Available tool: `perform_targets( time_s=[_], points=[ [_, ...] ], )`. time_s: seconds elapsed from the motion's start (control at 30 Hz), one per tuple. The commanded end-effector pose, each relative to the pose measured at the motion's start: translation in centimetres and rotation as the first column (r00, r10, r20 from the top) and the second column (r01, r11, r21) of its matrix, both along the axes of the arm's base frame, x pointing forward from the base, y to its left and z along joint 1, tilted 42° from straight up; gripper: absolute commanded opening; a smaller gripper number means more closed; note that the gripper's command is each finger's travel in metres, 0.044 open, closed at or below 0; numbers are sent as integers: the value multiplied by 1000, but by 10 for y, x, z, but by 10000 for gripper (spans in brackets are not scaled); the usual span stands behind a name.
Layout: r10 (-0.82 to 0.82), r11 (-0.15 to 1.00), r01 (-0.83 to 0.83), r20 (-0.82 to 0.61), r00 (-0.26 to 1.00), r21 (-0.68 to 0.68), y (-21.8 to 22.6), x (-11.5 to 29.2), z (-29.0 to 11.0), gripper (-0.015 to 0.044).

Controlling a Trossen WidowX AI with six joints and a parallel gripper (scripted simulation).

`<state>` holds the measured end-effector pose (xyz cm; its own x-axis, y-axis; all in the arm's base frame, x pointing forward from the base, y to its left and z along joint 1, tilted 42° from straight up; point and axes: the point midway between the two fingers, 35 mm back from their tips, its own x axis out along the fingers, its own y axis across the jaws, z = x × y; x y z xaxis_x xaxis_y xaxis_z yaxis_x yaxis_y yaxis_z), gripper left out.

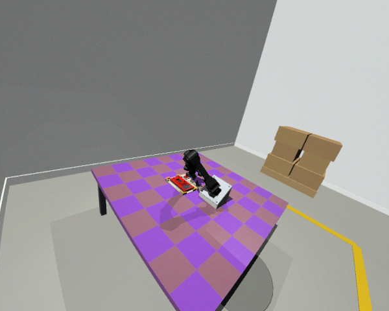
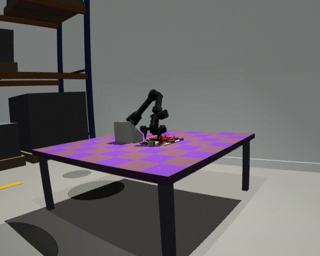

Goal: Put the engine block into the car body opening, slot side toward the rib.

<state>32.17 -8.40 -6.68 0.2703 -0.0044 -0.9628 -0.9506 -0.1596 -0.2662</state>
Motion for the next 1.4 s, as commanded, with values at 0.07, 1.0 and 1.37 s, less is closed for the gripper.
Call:
perform_targets(
  time_s=[0.07,1.0,1.37],
  points=[
    [0,1000,0,1,1000,0,0,0,0,440],
    [-575,754,617,-228,786,226,-12,2,-3,440],
    [-752,483,844,-384,536,233,-18,2,-2,440]
  ],
)
